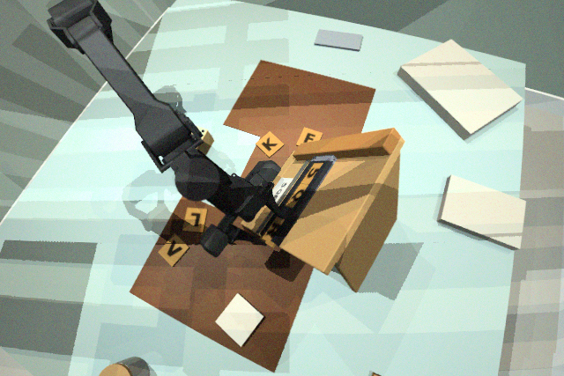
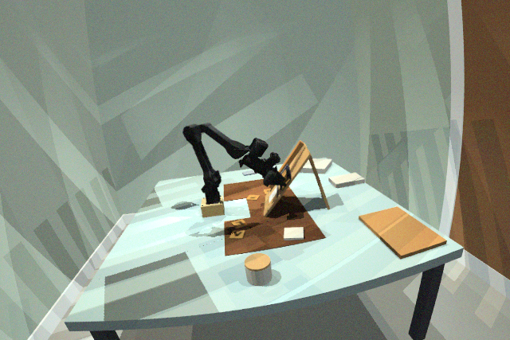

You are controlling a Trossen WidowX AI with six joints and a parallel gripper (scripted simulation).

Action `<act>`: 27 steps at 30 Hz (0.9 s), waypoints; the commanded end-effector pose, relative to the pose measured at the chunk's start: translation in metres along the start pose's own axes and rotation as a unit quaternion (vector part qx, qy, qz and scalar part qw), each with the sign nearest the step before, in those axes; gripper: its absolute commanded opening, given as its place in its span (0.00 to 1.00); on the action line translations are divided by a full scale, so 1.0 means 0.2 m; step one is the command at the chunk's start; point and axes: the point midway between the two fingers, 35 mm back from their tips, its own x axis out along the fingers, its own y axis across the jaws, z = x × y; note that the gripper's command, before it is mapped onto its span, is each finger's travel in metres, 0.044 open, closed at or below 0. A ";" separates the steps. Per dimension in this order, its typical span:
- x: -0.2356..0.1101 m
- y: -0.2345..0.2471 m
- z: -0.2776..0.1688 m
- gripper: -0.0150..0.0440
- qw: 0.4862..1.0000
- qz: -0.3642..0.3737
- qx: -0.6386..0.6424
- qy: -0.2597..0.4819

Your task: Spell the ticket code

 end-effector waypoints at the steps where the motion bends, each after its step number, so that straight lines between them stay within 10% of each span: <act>1: 0.00 0.01 0.00 0.25 1.000 -0.001 0.002 0.000; 27: 0.00 0.08 0.00 0.25 1.000 0.000 0.003 0.000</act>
